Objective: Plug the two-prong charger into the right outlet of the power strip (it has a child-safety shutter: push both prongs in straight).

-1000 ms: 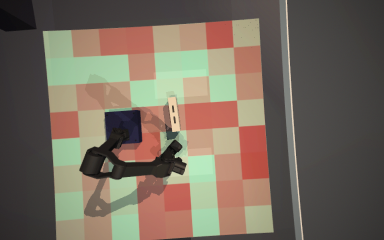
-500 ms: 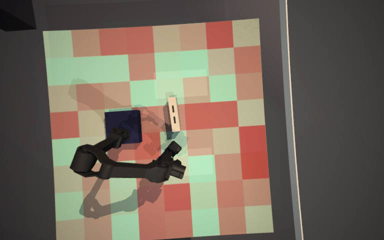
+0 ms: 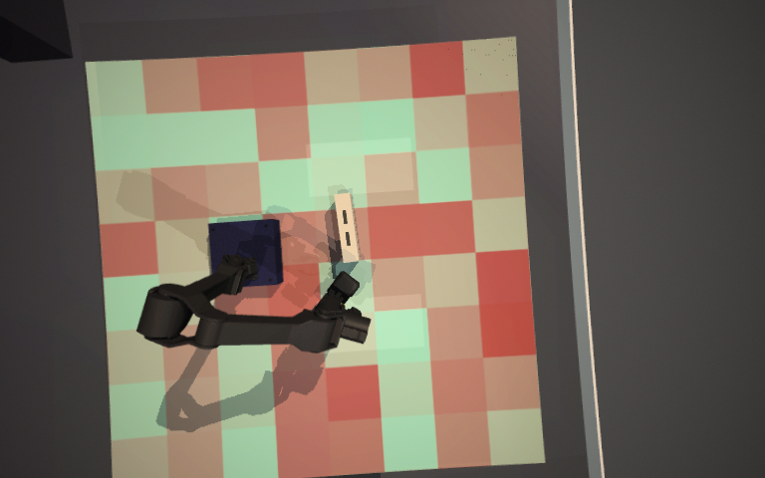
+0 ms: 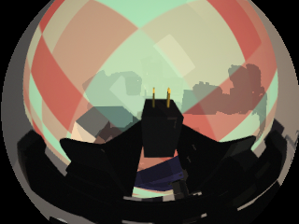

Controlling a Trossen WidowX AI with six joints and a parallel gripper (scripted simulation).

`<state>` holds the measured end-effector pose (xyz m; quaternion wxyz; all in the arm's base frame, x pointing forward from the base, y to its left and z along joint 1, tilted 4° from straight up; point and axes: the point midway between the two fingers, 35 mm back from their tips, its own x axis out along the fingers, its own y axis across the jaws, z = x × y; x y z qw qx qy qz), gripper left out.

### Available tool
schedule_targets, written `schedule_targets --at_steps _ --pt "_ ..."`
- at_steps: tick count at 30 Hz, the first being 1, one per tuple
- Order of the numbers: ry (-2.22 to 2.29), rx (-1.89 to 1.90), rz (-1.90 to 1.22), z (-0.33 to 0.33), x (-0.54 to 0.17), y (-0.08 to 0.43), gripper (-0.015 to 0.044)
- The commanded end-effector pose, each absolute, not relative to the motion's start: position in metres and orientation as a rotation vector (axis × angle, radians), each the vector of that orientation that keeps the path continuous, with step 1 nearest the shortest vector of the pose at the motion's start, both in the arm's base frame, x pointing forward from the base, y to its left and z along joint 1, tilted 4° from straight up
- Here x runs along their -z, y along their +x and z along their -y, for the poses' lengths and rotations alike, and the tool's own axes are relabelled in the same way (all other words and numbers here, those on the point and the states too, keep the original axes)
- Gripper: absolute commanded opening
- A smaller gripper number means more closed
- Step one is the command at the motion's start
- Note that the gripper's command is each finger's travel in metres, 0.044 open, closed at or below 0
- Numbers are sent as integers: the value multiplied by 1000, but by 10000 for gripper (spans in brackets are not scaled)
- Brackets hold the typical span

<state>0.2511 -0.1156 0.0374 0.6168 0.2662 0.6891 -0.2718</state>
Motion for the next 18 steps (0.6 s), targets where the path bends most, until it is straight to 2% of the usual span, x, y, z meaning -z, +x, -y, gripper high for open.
schedule_targets --at_steps 1,18 --pt "582 592 -1591 106 -36 252 0" --pt "465 473 -1623 69 -28 249 0"
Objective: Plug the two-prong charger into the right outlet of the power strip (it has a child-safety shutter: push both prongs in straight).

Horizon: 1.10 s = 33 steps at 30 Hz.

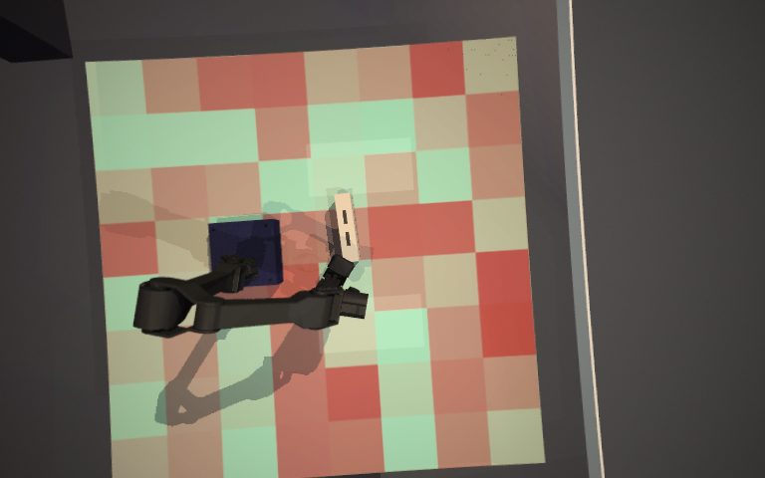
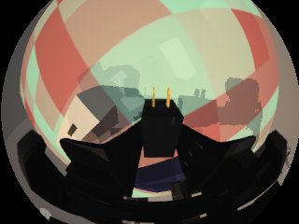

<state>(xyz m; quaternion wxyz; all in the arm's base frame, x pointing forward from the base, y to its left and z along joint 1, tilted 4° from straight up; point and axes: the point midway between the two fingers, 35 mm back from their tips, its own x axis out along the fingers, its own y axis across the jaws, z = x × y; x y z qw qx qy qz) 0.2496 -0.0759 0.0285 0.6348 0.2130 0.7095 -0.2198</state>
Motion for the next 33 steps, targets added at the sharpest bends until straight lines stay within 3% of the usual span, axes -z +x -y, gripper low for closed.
schedule_targets --at_steps 1,33 --pt "458 466 -1625 66 -27 249 0" --pt "235 242 -1668 3 -11 228 0"
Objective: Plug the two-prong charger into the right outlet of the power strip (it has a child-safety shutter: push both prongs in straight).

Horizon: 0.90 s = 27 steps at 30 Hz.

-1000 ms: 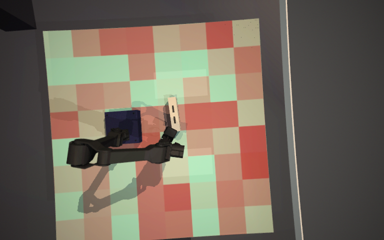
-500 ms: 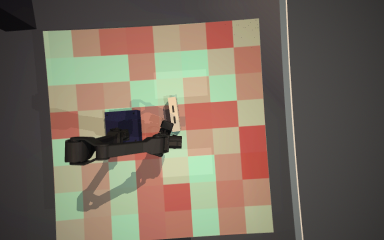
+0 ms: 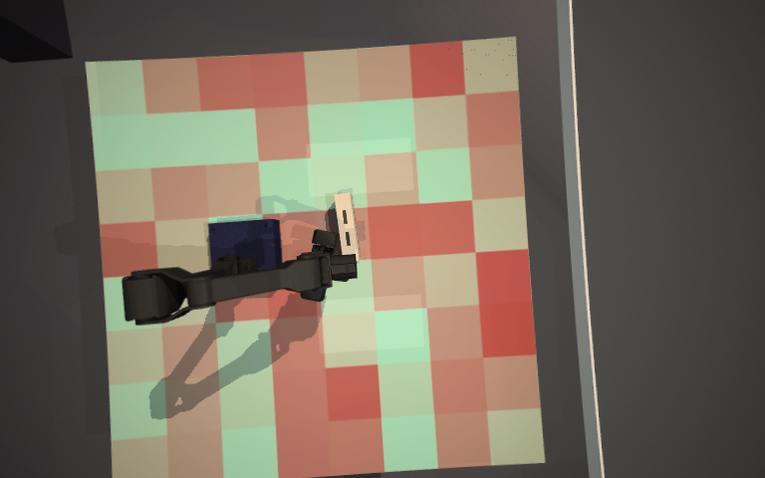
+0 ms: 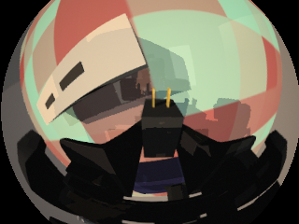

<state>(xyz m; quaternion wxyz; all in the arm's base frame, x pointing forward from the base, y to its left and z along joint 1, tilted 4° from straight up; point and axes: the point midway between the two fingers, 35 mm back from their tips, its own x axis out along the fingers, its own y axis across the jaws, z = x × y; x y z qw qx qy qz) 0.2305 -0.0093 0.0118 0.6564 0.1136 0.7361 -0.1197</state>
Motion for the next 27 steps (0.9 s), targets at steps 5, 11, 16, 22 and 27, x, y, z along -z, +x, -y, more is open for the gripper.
schedule_targets --at_steps 5,11,16,22,27 --pt "200 207 -1673 -6 -8 223 0" --pt "158 165 -1678 -16 -5 217 0" --pt "123 130 -1682 -24 -3 212 0" --pt "81 88 -1685 -33 0 204 0" --pt "46 53 -1688 -40 3 198 0"
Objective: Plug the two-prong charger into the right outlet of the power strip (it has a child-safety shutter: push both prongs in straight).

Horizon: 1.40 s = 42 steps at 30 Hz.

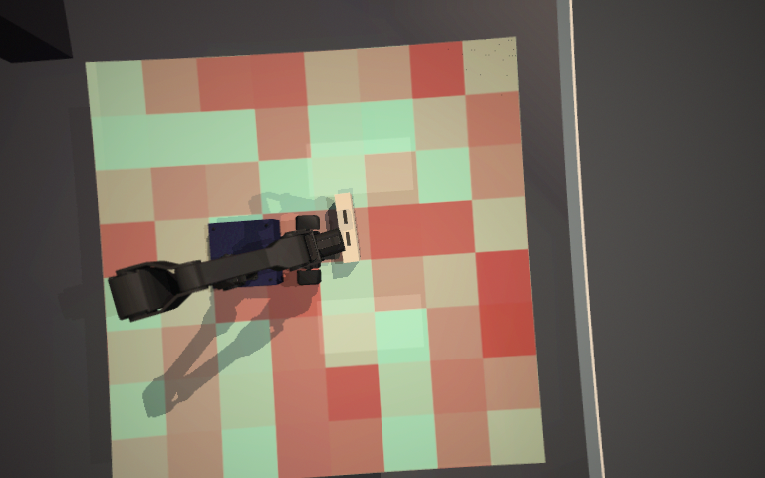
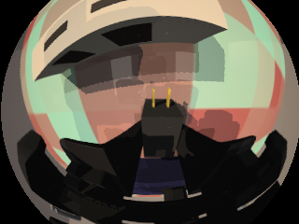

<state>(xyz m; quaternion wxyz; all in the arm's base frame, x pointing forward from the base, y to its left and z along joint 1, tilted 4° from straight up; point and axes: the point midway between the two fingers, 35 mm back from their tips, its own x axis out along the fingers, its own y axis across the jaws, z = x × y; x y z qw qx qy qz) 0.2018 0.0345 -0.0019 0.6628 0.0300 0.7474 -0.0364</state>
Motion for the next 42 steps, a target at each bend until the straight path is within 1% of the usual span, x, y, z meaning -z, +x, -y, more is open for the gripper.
schedule_targets --at_steps 1,8,42 --pt "39 46 -1688 -41 3 197 0" --pt "22 29 -1689 -44 5 197 0" --pt "-14 -7 -1687 -51 8 238 0"
